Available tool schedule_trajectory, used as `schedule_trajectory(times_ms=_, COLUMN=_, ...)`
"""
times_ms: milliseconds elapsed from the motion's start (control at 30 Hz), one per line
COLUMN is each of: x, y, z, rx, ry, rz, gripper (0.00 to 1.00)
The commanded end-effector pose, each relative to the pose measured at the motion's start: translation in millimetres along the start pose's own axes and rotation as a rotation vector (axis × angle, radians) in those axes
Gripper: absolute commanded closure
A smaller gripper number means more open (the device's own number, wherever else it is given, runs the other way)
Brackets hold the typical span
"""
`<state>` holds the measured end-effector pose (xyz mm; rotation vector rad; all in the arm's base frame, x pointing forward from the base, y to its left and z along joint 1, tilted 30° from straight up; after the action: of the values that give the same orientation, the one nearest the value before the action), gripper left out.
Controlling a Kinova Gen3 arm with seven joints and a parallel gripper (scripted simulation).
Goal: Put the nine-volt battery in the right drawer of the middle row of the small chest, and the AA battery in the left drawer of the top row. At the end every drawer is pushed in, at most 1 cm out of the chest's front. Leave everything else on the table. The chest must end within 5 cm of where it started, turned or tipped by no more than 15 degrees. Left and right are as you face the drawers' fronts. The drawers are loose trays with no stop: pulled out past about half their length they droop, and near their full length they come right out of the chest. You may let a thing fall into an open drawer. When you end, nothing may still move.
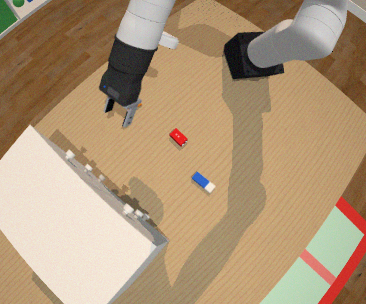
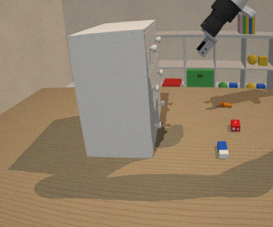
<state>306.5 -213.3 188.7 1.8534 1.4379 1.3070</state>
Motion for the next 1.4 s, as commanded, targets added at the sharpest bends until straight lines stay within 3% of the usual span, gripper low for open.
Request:
schedule_trajectory(times_ms=0, x=1, y=-8, z=2.2, rx=-0.007, ry=0.011, rz=0.029, gripper=0.00)
schedule_trajectory(times_ms=500, x=1, y=-21, z=22.8, rx=-0.202, ry=0.024, rz=0.029, gripper=0.00)
schedule_trajectory(times_ms=567, x=1, y=-21, z=22.8, rx=-0.202, ry=0.024, rz=0.029, gripper=0.00)
schedule_trajectory(times_ms=967, x=-1, y=-32, z=40.2, rx=-0.355, ry=0.027, rz=0.028, gripper=0.00)
schedule_trajectory(times_ms=1367, x=-1, y=-38, z=53.3, rx=-0.457, ry=0.033, rz=0.027, gripper=0.00)
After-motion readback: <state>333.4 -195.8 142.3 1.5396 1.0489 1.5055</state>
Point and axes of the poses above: the point where the finger pads meet when closed, its own z axis out along the fingers, its own x axis across the jaws, y = z × x, the point moved 6 cm from there along -z, back along the fingers, and after that the axes turned 4 degrees about z, right-handed, at the moved point
